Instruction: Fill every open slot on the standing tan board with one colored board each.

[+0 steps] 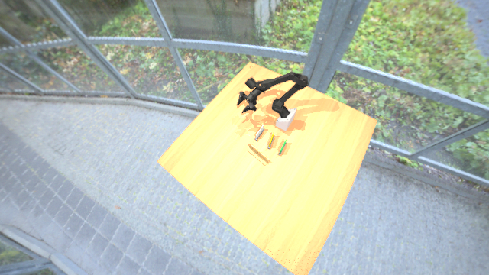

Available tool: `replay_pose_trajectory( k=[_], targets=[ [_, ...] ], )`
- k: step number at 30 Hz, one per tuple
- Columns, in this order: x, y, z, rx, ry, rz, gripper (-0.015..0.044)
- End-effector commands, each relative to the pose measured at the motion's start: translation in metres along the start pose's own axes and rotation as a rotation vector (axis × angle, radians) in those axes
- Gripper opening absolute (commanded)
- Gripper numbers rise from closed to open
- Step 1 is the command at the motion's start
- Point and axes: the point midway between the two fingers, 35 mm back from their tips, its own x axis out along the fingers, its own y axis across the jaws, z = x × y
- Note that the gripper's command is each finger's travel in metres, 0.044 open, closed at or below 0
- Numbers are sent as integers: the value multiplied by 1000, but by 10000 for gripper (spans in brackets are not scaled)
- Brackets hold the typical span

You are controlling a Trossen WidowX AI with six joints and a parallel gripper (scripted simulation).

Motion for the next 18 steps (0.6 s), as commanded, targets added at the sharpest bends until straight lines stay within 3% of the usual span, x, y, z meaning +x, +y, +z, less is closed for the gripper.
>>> replay_pose_trajectory(
  k=[1, 8, 13, 18],
  targets=[
    [1, -1, 0, -7, -6, -7, 374],
    [26, -43, 14, -363, -190, -332, 190],
    [32, -71, 20, -627, -248, -547, 185],
    [30, -109, 25, -1081, -251, -867, 185]
  ],
)
